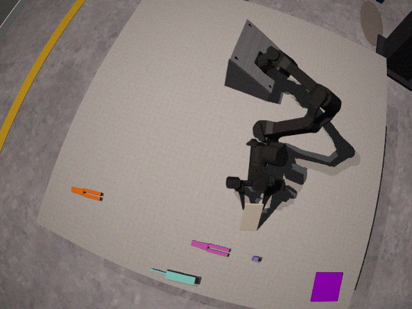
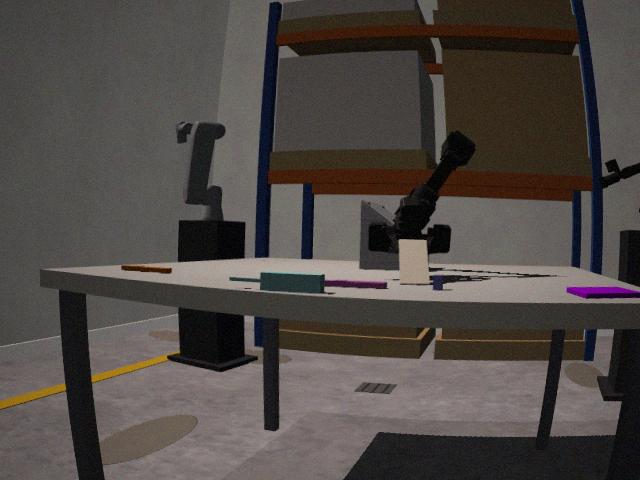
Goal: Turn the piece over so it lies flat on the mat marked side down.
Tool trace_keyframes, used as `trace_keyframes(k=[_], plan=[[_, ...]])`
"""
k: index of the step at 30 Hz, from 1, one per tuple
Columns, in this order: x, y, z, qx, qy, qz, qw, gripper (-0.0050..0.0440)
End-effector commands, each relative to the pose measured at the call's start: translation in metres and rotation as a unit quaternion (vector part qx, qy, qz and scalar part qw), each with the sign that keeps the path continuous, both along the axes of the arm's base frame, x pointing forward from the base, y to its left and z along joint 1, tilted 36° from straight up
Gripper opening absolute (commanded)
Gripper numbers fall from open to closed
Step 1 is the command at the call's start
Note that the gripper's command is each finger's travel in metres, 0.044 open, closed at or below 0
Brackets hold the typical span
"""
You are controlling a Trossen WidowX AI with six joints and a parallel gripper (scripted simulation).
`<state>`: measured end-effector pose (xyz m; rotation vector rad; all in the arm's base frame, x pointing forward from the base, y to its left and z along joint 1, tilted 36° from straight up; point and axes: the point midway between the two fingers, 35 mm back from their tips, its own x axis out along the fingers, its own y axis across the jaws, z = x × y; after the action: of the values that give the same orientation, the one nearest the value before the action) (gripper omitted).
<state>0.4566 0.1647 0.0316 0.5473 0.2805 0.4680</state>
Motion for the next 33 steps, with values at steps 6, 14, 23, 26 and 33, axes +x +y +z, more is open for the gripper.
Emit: trace_keyframes(k=[6,14,23,26,33], plan=[[-0.005,0.004,-0.008,-0.002,0.009,0.005,1.0,0.0],[-0.008,0.006,-0.013,-0.002,0.008,0.006,1.0,0.0],[-0.008,0.006,-0.014,-0.002,0.008,0.006,1.0,0.0],[-0.006,0.006,-0.013,-0.001,0.004,0.004,1.0,0.0],[-0.011,0.009,-0.02,-0.002,0.007,0.008,1.0,0.0]])
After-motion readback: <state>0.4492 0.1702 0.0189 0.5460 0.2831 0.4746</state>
